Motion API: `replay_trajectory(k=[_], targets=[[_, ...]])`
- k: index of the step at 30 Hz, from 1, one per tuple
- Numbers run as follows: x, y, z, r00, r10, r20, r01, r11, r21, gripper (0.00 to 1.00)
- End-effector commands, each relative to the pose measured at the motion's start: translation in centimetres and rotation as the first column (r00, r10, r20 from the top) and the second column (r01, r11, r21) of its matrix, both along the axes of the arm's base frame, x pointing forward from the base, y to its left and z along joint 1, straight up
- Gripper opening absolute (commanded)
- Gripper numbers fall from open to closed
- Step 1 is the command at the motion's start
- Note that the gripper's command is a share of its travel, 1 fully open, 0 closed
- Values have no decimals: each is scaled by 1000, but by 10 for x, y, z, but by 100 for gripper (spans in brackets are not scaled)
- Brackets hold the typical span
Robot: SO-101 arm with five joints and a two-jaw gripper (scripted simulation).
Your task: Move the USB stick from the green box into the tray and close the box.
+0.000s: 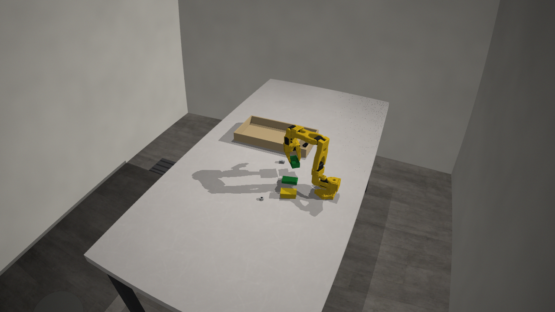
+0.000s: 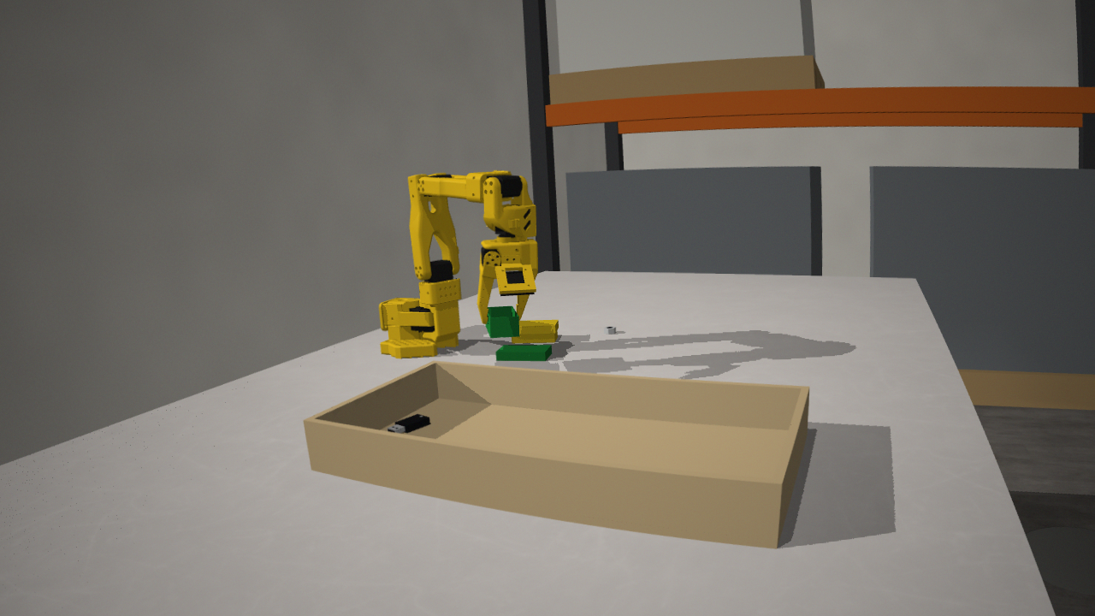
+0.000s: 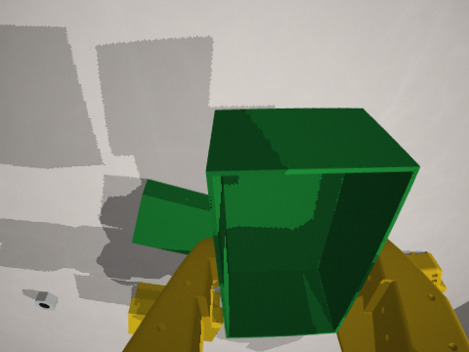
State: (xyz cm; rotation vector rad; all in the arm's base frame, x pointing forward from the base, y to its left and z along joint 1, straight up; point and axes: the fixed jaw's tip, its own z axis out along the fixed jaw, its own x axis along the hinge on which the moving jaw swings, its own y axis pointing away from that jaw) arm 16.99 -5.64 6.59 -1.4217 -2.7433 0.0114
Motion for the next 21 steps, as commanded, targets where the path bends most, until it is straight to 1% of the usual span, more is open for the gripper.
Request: replay_trajectory(k=[1,14,21], targets=[[7,-1,7,999,-3,49,4,1000,-17,20],[7,-1,6,999,-3,49,4,1000,-17,20],[8,-1,3,999,-3,49,4,1000,-17,20]])
